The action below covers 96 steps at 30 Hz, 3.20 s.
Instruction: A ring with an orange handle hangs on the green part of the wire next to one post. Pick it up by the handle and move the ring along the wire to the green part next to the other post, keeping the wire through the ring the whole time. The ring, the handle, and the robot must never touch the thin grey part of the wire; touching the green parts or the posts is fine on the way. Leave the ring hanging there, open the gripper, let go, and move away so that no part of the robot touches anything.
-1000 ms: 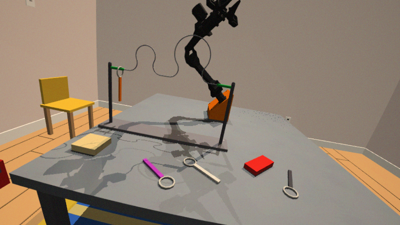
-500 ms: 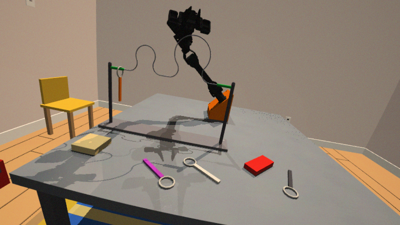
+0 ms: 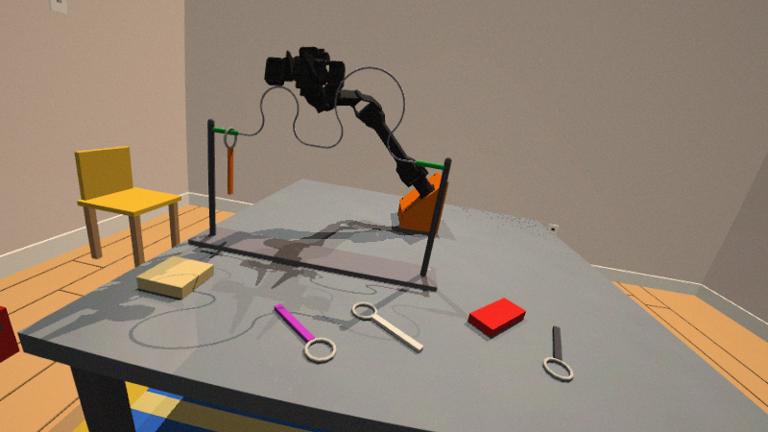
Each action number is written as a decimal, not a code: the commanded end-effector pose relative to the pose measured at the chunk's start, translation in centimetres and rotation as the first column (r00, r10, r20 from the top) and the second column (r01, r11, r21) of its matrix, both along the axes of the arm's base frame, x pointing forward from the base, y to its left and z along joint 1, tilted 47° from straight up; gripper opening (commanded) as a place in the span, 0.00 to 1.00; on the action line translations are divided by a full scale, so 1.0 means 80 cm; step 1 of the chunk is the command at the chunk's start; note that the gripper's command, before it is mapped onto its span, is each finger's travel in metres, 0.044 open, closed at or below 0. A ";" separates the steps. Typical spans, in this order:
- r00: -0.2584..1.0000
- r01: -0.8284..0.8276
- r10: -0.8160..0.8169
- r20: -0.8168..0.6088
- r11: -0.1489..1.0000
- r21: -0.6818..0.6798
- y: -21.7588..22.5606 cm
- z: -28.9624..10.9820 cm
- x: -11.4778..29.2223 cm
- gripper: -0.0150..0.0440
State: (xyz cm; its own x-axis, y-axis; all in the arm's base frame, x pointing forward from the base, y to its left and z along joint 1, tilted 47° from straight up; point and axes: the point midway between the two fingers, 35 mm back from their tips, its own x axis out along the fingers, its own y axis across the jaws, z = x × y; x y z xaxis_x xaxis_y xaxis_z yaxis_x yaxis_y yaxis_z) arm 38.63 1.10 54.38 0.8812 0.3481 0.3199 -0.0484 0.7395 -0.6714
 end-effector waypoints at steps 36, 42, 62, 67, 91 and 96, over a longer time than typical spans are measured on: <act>0.924 0.345 -0.356 -0.137 0.933 -0.101 -0.431 -0.111 -0.100 0.53; 0.924 0.309 -0.332 -0.191 0.941 -0.141 -0.478 -0.163 -0.128 0.53; 0.925 0.306 -0.329 -0.189 0.942 -0.140 -0.432 -0.118 -0.074 0.53; 0.925 0.307 -0.329 -0.188 0.942 -0.139 -0.432 -0.117 -0.066 0.53; 0.926 0.307 -0.329 -0.185 0.942 -0.137 -0.431 -0.110 -0.018 0.53; 0.926 0.307 -0.329 -0.185 0.942 -0.136 -0.430 -0.109 -0.008 0.53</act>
